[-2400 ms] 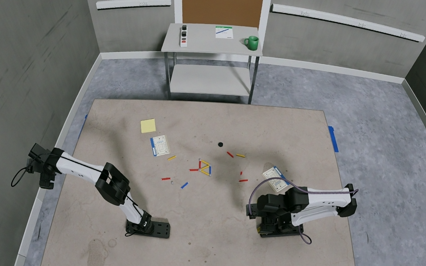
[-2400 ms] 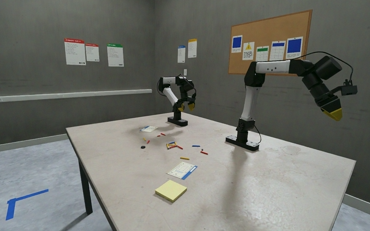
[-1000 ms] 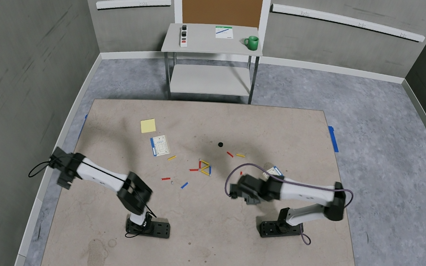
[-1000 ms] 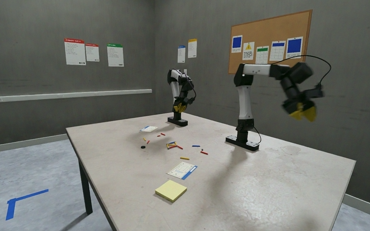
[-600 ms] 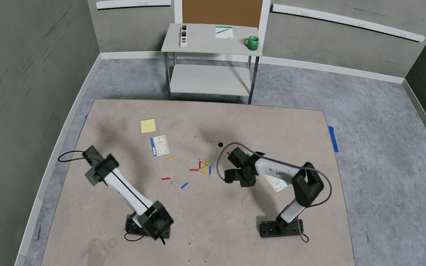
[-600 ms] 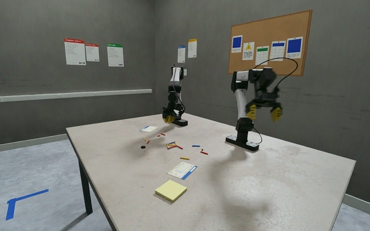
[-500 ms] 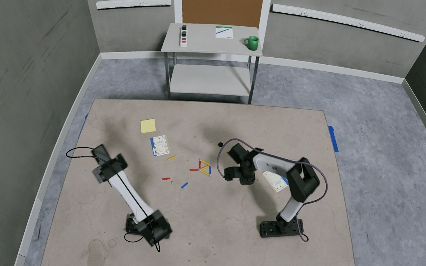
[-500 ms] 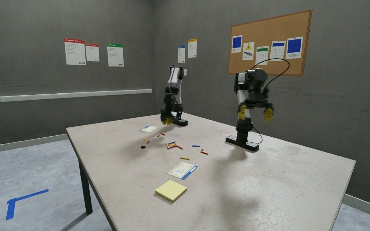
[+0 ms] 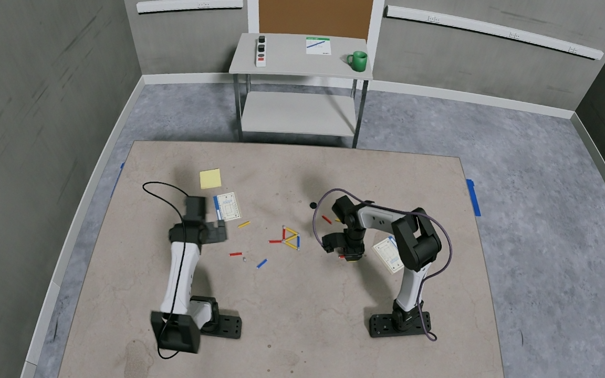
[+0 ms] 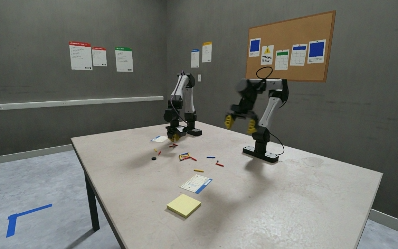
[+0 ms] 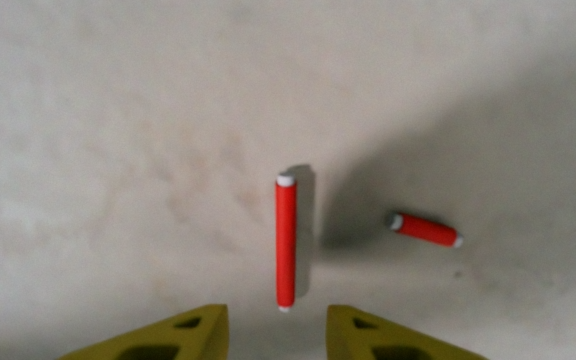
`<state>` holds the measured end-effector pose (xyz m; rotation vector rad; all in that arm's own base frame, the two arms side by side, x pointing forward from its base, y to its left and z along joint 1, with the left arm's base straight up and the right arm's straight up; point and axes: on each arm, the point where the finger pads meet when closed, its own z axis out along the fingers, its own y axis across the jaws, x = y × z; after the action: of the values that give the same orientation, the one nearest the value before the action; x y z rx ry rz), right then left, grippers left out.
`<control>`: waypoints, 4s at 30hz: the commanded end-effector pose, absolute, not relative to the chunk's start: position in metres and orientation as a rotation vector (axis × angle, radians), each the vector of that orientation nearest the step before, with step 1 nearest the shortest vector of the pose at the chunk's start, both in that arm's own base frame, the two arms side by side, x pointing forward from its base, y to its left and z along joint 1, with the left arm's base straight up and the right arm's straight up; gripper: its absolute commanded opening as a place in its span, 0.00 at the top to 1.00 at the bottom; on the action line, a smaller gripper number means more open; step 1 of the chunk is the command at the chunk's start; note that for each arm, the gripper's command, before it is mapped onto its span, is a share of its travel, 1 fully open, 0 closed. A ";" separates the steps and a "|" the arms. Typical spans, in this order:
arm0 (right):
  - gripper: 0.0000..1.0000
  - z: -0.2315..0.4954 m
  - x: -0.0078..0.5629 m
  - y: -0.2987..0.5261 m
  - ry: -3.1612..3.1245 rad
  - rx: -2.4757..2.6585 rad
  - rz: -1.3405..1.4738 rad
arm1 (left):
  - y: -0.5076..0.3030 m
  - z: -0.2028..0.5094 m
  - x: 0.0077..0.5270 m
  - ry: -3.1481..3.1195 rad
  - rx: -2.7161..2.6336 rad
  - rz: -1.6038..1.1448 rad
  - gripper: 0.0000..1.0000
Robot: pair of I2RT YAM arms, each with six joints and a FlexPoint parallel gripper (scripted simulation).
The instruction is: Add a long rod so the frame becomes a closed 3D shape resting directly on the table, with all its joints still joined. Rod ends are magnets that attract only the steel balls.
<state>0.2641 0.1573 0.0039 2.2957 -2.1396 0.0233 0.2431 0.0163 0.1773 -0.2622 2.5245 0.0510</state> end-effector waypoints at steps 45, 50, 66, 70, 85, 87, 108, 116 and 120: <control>0.70 0.010 0.274 0.164 -2.146 2.336 -0.006 | -0.232 0.145 0.292 2.149 1.376 -0.708 0.00; 0.70 0.010 0.274 0.164 -2.146 2.336 -0.006 | -0.228 0.152 0.285 1.982 1.452 -0.808 0.00; 0.70 0.010 0.274 0.164 -2.146 2.337 -0.006 | -0.200 0.180 0.274 1.533 1.486 -0.935 0.00; 0.70 0.010 0.274 0.164 -2.146 2.337 -0.006 | -0.198 0.178 0.274 1.575 1.476 -0.932 0.00; 0.81 -0.016 0.275 0.164 -2.136 2.326 -0.013 | -0.198 0.179 0.275 1.570 1.476 -0.928 0.00; 0.82 -0.022 0.271 0.162 -2.127 2.316 -0.019 | -0.198 0.179 0.275 1.570 1.476 -0.928 0.00; 1.00 0.017 0.274 0.165 -2.148 2.332 0.000 | -0.200 0.179 0.276 1.561 1.481 -0.925 0.00; 1.00 0.045 0.274 0.165 -2.157 2.324 0.000 | -0.200 0.179 0.274 1.567 1.480 -0.931 0.00; 1.00 0.050 0.290 0.176 -2.296 2.310 0.040 | -0.197 0.173 0.269 1.689 1.461 -0.905 0.00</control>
<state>0.2736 0.1656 0.0284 2.3081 -2.1529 0.0032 0.2735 -0.1995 0.1734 1.4763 1.6092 -0.9302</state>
